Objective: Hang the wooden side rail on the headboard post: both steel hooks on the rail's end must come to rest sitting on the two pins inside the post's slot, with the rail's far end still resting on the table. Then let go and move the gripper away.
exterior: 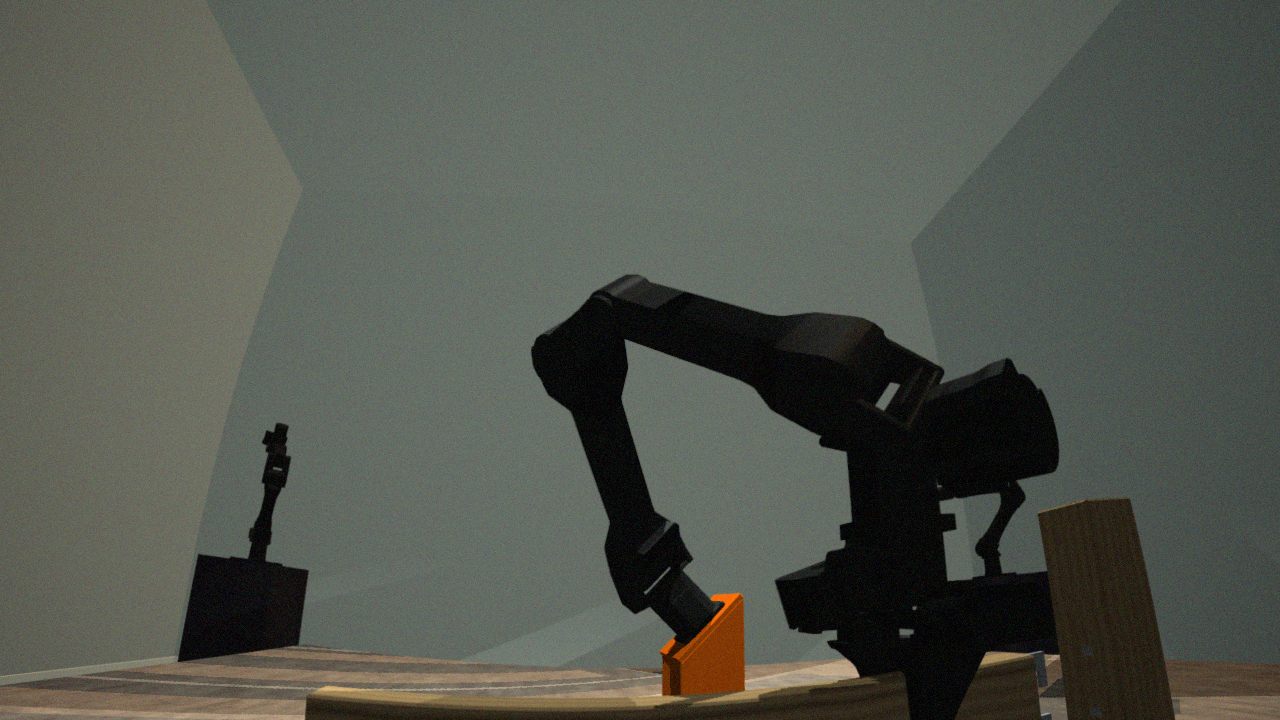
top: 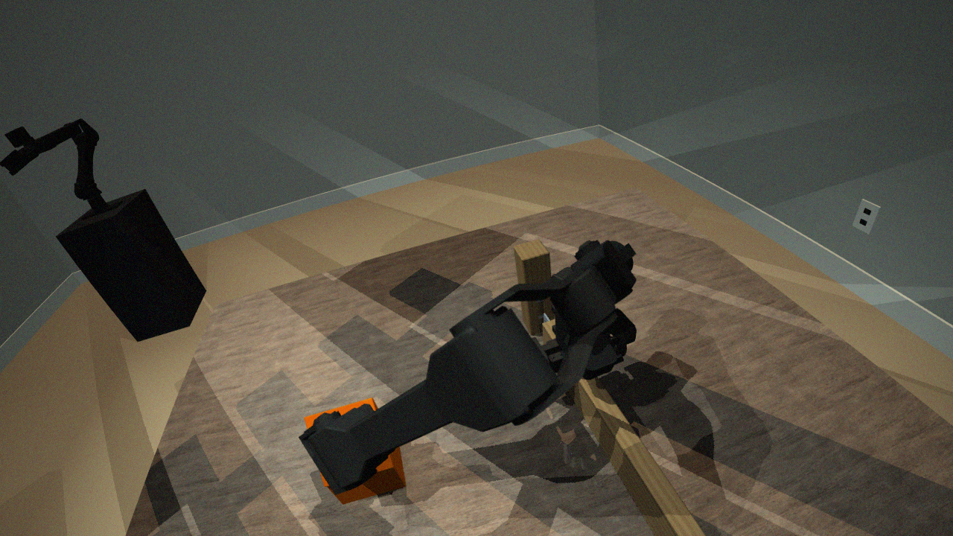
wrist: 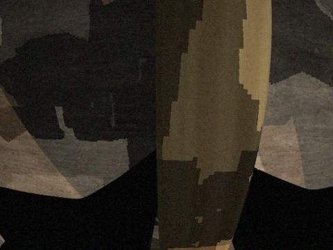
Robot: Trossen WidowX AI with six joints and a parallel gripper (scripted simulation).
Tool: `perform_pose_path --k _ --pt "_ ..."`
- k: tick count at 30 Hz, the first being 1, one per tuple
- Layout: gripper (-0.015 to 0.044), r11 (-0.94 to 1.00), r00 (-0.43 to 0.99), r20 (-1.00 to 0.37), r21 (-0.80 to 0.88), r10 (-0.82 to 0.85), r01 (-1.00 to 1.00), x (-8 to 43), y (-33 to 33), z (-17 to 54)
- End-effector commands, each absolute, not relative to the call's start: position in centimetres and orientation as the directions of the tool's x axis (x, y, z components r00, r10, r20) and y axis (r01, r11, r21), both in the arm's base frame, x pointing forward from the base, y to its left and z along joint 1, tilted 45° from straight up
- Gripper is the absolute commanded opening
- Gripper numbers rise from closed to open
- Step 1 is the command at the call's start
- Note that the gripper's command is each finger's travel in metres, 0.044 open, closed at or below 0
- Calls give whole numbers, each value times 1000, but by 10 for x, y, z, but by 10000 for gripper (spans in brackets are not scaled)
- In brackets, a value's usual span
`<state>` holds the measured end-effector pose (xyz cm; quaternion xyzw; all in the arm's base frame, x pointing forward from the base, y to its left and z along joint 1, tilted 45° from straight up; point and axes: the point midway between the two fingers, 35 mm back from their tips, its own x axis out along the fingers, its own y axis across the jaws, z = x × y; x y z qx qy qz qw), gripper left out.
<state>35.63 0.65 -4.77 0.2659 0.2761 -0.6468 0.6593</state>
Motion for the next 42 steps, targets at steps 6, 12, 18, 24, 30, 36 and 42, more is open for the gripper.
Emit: perform_pose_path --k 6,12,18,24,30,36,42 --pt "0 30 29 -712 11 -702 999 359 13 -42" --pt "0 30 29 -712 11 -702 999 359 14 -41" --pt "0 30 29 -712 11 -702 999 359 14 -41" --pt "0 30 29 -712 11 -702 999 359 15 -40" --pt "0 30 29 -712 11 -702 999 359 16 -39" --pt "0 30 29 -712 11 -702 999 359 17 -38" --pt "0 30 29 -712 11 -702 999 359 17 -38"
